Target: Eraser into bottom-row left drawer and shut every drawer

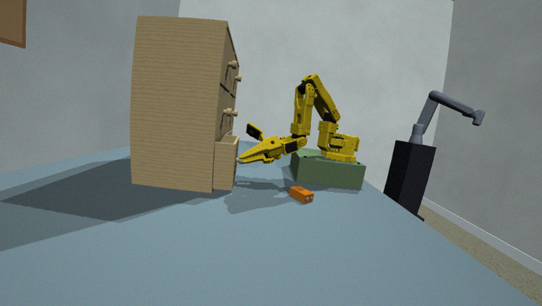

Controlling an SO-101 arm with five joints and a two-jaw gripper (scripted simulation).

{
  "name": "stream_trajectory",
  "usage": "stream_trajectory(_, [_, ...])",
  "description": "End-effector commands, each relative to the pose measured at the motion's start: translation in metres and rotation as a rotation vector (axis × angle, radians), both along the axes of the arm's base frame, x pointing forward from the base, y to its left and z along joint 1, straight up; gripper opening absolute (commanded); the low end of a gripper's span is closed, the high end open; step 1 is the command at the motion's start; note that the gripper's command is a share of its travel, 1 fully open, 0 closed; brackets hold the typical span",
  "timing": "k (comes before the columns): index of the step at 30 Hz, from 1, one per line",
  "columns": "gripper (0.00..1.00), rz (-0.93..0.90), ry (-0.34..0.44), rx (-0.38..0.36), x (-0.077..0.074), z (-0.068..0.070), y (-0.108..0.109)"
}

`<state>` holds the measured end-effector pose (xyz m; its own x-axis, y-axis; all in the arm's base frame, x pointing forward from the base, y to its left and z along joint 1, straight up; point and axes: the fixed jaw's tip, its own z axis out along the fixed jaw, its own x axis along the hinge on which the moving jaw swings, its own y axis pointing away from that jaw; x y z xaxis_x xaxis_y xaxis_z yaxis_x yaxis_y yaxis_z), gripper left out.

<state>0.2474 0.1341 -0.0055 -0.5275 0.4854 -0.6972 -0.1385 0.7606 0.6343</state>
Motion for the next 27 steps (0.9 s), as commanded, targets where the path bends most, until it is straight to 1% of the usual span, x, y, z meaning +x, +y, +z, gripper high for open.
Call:
stream_trajectory(1, [0.0, 0.027, 0.01, 0.002, -0.0063, -0.0005, 0.0055])
stream_trajectory(10, [0.0, 0.027, 0.01, 0.002, -0.0063, -0.0005, 0.0055])
stream_trajectory(27, [0.0, 0.039, 0.01, 0.002, -0.0155, -0.0006, 0.0042])
